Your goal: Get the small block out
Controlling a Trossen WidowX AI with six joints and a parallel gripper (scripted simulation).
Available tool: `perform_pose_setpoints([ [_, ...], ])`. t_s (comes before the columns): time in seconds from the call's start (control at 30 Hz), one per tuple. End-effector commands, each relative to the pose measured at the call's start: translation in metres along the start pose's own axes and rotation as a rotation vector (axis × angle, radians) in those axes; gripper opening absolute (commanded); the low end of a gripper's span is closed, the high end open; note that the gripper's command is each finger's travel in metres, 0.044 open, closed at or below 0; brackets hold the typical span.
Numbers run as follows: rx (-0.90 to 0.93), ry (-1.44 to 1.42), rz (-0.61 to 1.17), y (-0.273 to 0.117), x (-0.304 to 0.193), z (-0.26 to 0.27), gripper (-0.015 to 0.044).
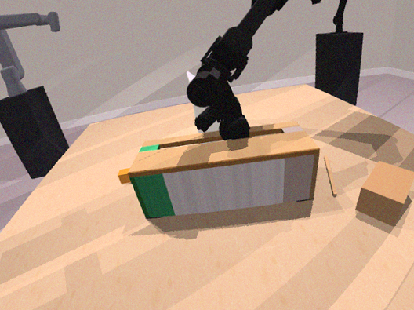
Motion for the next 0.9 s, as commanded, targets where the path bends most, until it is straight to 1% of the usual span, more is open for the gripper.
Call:
perform_pose_setpoints([
  [0.0,0.003,-0.002,0.004,0.002,-0.006,0.000,0.0400],
  [0.87,0.002,-0.002,0.007,0.017,-0.050,-0.001,0.0400],
])
Point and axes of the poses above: the point midway between the two fingers, 35 mm back from their tips, its own y axis out along the fingers, its own z axis across the jaws, x = y × z, the point moved 10 cm from there along -y, back along the fingers, and after that the axes turned 1 degree about y, right-handed, at the moved point
